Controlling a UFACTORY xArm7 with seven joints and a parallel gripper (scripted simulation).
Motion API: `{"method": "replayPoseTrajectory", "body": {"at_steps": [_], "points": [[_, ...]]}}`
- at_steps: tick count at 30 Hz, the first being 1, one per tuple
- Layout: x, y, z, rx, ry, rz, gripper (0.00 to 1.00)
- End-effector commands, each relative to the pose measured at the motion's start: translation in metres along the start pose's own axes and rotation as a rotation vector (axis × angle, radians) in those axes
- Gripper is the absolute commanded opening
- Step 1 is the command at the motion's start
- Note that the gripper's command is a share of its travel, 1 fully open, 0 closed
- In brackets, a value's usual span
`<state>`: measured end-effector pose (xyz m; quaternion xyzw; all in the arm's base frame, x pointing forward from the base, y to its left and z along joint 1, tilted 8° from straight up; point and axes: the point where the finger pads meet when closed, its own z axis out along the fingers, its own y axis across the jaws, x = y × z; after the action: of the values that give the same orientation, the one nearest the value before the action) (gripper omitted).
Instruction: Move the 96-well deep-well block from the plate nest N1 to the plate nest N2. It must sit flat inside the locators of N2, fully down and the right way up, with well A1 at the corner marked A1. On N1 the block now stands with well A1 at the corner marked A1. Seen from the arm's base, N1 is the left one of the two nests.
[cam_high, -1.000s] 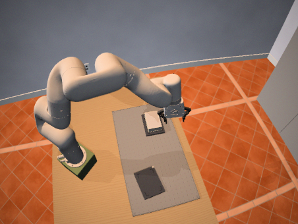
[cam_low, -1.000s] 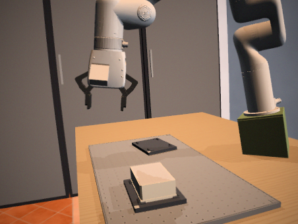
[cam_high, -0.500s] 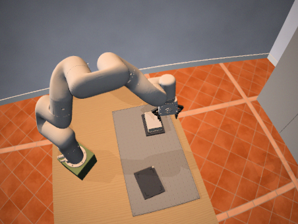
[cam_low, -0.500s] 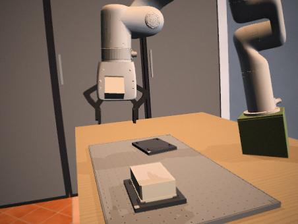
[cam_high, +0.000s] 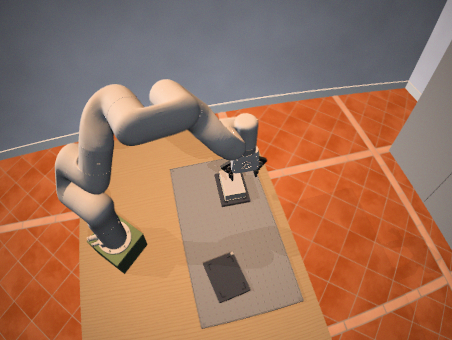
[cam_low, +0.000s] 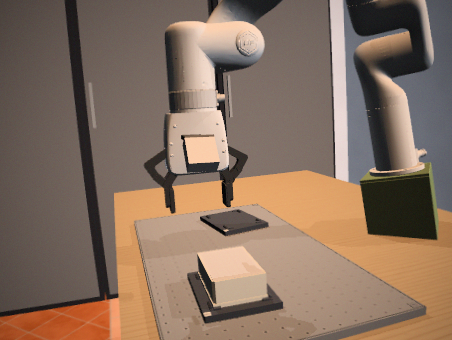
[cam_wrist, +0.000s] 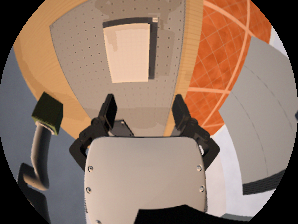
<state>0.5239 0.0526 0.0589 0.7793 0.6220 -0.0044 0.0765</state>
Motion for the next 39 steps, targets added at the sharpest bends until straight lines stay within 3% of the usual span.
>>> {"method": "replayPoseTrajectory", "body": {"at_steps": [1, 10, 24, 39], "points": [[0.013, -0.008, 0.007, 0.005, 0.008, -0.011, 1.00], [0.043, -0.032, 0.028, 0.006, 0.008, -0.011, 1.00], [0.043, -0.032, 0.028, 0.006, 0.008, -0.011, 1.00], [0.043, -0.033, 0.050, 0.006, 0.008, -0.011, 1.00]]}}
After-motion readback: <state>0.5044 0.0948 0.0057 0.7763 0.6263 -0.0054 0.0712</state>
